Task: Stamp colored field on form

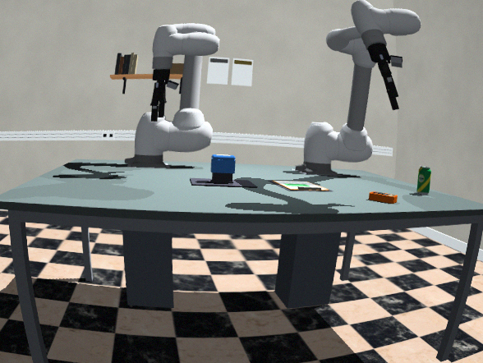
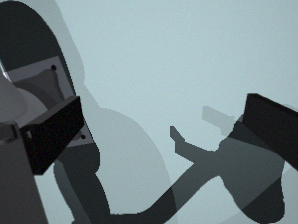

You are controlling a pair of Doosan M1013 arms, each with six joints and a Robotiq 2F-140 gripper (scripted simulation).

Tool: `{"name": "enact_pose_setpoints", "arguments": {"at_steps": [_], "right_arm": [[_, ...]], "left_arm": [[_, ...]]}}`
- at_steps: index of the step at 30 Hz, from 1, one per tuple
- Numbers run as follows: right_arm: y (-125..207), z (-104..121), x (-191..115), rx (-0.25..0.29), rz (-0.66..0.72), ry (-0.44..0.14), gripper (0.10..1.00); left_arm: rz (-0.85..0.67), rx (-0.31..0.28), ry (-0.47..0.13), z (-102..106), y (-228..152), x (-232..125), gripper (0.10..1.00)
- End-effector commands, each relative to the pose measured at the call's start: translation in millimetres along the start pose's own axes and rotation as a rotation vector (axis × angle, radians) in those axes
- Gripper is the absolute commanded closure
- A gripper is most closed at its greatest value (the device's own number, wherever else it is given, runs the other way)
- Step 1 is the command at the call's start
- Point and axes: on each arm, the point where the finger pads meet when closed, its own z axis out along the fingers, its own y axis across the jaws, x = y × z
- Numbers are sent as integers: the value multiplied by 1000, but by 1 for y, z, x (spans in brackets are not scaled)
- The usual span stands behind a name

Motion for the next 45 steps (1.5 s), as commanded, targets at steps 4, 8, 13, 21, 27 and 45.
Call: {"name": "enact_pose_setpoints", "arguments": {"at_steps": [4, 8, 13, 21, 27, 45], "right_arm": [[20, 18, -81, 102, 432, 11, 98], [20, 26, -113, 145, 602, 15, 98], [15, 39, -163, 217, 868, 23, 98], [-9, 61, -238, 345, 1281, 37, 98], [-34, 76, -282, 442, 1549, 46, 98], [-153, 127, -386, 844, 2347, 76, 98]], "left_arm": [[-13, -1, -9, 0, 5, -16, 98], [-18, -1, -13, 0, 7, -23, 98], [-32, -1, -26, 1, 11, -42, 98], [-62, 2, -50, 3, 20, -82, 98], [-80, 5, -64, 3, 24, -105, 98], [-164, 28, -127, 3, 36, -220, 98]]}}
